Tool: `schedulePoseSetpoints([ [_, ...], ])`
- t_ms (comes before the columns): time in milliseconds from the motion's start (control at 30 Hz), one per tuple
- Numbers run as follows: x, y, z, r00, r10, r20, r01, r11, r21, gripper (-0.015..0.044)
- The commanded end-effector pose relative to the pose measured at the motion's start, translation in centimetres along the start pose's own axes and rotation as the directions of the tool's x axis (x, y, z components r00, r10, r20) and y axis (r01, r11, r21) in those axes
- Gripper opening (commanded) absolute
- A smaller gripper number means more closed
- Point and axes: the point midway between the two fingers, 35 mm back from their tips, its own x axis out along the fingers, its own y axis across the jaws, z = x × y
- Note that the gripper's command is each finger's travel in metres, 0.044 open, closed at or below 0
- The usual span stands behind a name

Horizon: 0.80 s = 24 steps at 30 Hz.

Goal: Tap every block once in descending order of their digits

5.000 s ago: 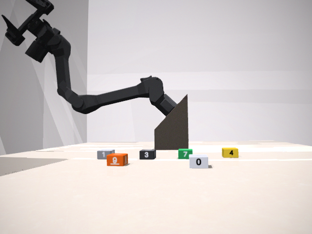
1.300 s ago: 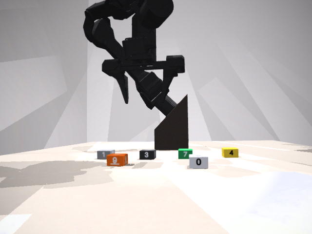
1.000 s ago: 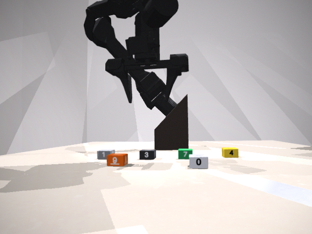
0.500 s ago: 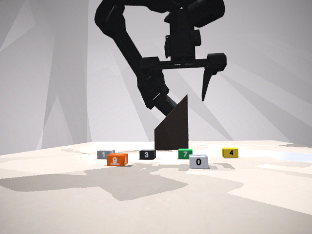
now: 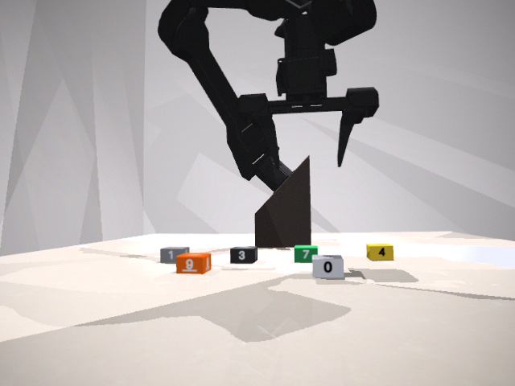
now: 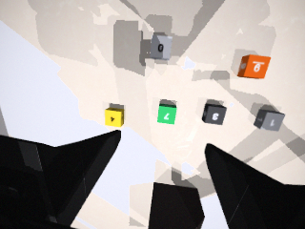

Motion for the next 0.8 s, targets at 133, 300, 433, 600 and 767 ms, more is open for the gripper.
schedulePoseSetpoints([
  [133,-0.1,9.4,-2.6,1.000,0.007,-0.004,-0.007,1.000,-0.006,0.0400],
  [300,0.0,10.3,-3.1,1.000,0.006,-0.004,-0.006,1.000,-0.006,0.0400],
  [433,0.0,10.3,-3.1,1.000,0.006,-0.004,-0.006,1.000,-0.006,0.0400],
  [600,0.0,10.3,-3.1,1.000,0.006,-0.004,-0.006,1.000,-0.006,0.0400],
  [767,0.0,10.3,-3.1,1.000,0.006,-0.004,-0.006,1.000,-0.006,0.0400],
])
